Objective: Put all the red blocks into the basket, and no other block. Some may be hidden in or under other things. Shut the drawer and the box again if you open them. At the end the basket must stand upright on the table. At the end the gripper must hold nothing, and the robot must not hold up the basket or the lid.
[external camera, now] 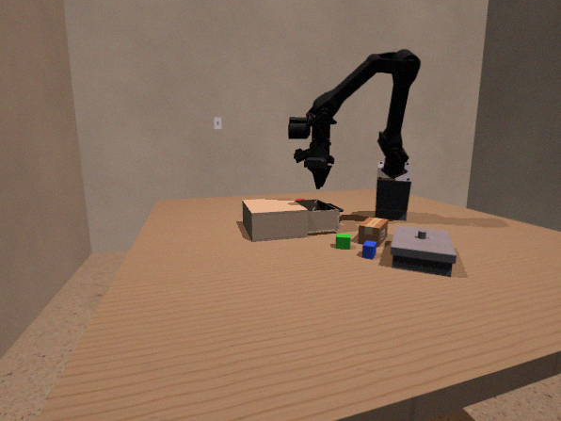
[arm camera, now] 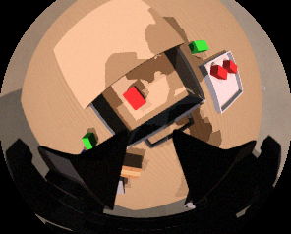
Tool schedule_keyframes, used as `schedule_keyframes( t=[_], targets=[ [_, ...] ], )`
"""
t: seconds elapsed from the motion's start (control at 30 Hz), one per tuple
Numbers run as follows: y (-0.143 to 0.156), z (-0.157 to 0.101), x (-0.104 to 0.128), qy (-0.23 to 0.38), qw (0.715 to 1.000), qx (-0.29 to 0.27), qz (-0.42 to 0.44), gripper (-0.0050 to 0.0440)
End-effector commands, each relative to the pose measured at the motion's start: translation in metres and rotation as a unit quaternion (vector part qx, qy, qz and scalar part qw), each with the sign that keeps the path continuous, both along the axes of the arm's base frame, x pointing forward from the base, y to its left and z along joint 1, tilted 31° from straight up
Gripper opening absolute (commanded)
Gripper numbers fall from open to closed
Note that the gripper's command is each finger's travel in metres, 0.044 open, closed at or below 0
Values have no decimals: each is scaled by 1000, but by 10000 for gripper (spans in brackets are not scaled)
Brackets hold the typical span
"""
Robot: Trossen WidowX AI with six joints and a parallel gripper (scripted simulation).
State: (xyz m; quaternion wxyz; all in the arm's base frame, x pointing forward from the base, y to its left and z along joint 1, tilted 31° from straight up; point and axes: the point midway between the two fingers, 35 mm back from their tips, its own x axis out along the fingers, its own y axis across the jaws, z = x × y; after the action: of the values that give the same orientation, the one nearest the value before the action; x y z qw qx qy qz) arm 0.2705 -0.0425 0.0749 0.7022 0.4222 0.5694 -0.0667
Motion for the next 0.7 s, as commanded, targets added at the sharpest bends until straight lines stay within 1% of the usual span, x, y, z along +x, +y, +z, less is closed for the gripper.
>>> schedule_keyframes(
  t=[0.0,0.07,0.1,0.13,0.2,0.23,0.33,0.4,0.47,0.67],
  targets=[
    [-1,6,15,-43,994,-39,95,232],
    [-1,6,15,-69,984,-62,151,232],
    [0,10,24,-82,978,-73,179,232],
    [0,12,28,-94,970,-84,207,232],
    [0,12,28,-119,952,-106,262,232],
    [0,12,28,-124,947,-111,274,232],
    [0,12,28,-124,947,-111,274,232],
    [5,1,33,-124,947,-111,274,232],
    [5,1,33,-124,947,-111,274,232],
    [21,-33,47,-124,947,-111,274,232]
  ],
)
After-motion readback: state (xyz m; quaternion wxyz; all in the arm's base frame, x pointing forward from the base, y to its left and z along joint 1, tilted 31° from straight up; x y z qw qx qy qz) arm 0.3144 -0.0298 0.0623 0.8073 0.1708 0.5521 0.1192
